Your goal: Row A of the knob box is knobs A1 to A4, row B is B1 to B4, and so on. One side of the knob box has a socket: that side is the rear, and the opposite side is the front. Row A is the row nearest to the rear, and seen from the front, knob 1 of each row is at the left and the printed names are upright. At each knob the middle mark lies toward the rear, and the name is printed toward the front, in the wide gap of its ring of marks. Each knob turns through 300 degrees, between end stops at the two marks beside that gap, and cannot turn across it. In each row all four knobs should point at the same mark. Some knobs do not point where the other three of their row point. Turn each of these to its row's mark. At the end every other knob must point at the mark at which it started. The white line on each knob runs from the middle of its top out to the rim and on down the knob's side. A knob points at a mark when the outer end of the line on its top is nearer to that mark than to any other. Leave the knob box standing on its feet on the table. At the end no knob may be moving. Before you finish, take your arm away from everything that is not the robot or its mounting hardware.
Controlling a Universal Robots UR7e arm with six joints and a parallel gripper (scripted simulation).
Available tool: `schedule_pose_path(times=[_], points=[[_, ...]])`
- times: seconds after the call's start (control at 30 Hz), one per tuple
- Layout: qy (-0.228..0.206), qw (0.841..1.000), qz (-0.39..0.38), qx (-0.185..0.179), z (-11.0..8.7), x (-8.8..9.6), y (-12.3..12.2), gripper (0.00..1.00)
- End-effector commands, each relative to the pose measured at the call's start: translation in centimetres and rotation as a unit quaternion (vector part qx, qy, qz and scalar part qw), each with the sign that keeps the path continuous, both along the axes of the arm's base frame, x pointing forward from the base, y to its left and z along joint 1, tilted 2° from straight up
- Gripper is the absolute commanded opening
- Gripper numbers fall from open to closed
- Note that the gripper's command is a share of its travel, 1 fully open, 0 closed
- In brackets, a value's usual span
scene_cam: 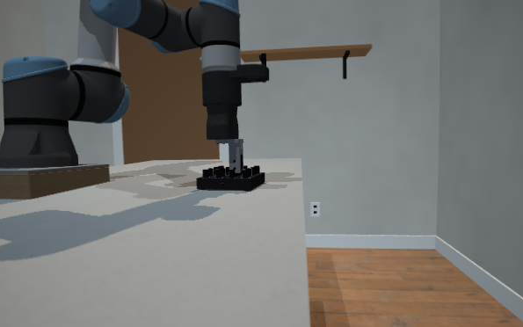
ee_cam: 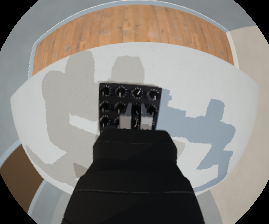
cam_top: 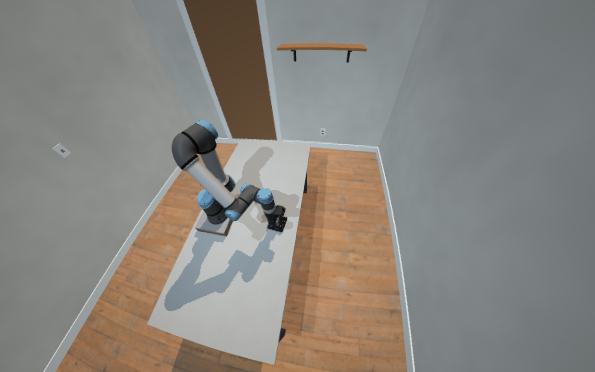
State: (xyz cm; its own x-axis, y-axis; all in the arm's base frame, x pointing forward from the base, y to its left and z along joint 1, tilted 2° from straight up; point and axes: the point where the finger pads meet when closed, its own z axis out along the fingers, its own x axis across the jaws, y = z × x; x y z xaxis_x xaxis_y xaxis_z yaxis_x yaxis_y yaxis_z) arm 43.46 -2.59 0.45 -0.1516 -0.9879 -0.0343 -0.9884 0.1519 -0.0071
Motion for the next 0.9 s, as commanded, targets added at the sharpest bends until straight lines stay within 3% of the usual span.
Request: schedule_pose_path(times=[0.0,0.47,0.87], points=[[-0.001,1.000,0.018,0.000,0.04,0.04,-0.02,0.30],[-0.004,0.995,0.095,-0.001,0.04,0.04,-0.02,0.30],[-0.007,0.980,0.199,-0.003,0.04,0.04,-0.02,0.30]])
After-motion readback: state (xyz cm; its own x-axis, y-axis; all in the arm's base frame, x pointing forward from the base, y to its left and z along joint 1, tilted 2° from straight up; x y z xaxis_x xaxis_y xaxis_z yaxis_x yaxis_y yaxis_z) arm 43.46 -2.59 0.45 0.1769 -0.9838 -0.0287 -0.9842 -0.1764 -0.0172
